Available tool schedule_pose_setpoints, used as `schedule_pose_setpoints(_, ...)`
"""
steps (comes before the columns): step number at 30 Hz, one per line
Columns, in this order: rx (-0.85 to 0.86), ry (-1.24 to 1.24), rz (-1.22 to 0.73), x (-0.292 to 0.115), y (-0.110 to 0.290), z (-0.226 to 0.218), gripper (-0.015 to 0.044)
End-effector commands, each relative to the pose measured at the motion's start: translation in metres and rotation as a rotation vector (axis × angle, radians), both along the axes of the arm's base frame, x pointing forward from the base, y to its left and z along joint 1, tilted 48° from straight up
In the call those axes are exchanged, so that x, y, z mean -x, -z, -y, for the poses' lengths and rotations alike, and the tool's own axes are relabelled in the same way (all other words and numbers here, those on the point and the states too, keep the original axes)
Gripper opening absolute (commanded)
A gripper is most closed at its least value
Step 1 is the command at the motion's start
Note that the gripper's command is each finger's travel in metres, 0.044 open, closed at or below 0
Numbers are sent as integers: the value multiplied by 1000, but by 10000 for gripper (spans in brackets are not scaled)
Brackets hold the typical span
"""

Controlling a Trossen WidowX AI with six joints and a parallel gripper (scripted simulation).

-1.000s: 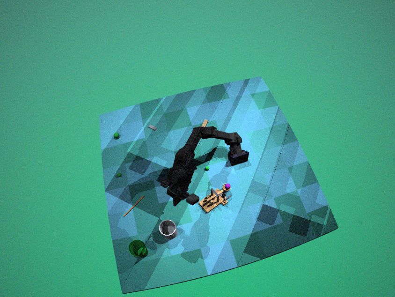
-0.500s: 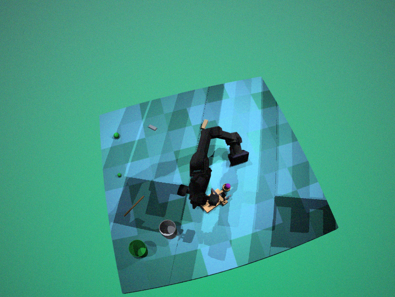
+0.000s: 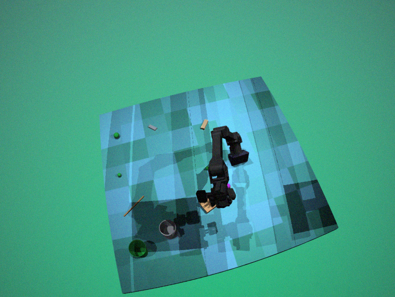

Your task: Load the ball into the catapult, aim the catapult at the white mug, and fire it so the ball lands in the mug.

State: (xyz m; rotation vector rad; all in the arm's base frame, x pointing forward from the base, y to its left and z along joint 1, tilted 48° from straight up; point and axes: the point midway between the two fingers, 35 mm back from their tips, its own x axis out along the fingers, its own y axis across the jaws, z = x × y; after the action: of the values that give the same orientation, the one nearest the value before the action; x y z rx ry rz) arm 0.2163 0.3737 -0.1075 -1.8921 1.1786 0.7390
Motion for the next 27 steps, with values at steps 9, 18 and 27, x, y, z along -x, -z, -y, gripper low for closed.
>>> schedule_pose_setpoints(9,278,-197,-158,54,9,35,0)
schedule_pose_setpoints(18,506,-354,-279,90,7,64,0)
schedule_pose_setpoints(27,748,-484,-402,122,0,96,0)
